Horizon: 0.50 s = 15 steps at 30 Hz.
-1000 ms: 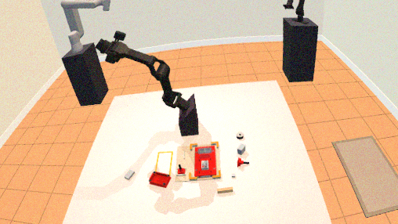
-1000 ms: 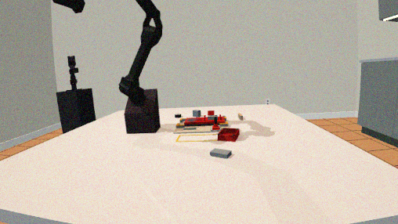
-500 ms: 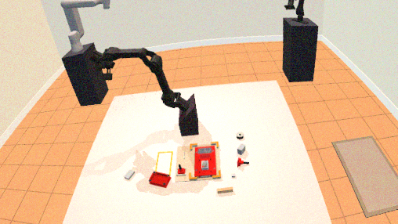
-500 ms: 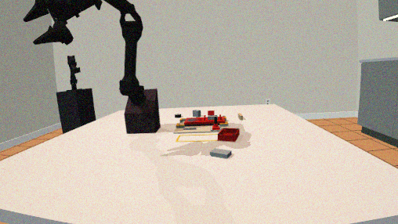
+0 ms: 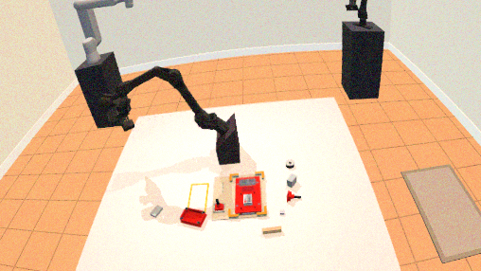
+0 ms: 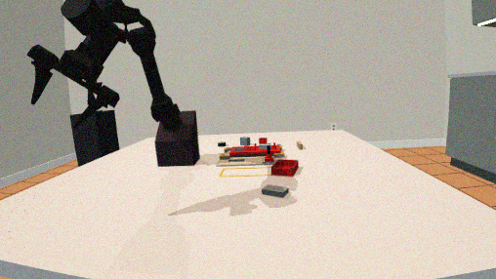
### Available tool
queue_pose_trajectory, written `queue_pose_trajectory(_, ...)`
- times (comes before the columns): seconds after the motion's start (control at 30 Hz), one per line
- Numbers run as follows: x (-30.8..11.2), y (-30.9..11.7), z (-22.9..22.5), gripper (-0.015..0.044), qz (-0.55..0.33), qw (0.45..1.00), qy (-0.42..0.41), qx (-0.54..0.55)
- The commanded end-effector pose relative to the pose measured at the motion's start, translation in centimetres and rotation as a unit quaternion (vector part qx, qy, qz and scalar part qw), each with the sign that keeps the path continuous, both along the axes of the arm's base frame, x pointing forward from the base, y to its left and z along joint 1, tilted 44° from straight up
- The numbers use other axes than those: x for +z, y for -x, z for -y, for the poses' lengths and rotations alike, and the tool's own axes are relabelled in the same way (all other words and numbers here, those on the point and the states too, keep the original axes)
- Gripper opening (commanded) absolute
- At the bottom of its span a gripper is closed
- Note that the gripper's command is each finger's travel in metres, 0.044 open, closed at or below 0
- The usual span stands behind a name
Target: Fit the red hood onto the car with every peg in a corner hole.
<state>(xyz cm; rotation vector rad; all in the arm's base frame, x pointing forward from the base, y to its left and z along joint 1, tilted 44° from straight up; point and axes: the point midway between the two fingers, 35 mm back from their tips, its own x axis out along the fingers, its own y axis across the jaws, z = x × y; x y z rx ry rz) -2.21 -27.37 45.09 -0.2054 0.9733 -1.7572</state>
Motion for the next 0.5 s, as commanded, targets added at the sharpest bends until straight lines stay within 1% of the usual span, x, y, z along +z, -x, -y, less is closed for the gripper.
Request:
queue_pose_trajectory(0.0,-2.4,-4.0,2.7,0.044,-0.039,0.996,-0.055,0.066)
queue_pose_trajectory(0.23,-7.0,-12.7,5.0,0.044,-0.112,0.965,-0.137,0.193)
queue_pose_trajectory(0.3,-8.4,-15.3,5.2,0.044,-0.134,0.952,-0.157,0.228)
queue_pose_trajectory(0.4,-9.8,-17.9,5.1,0.044,-0.161,0.935,-0.176,0.263)
queue_pose_trajectory(0.47,-10.9,-20.3,4.9,0.044,-0.192,0.917,-0.189,0.293)
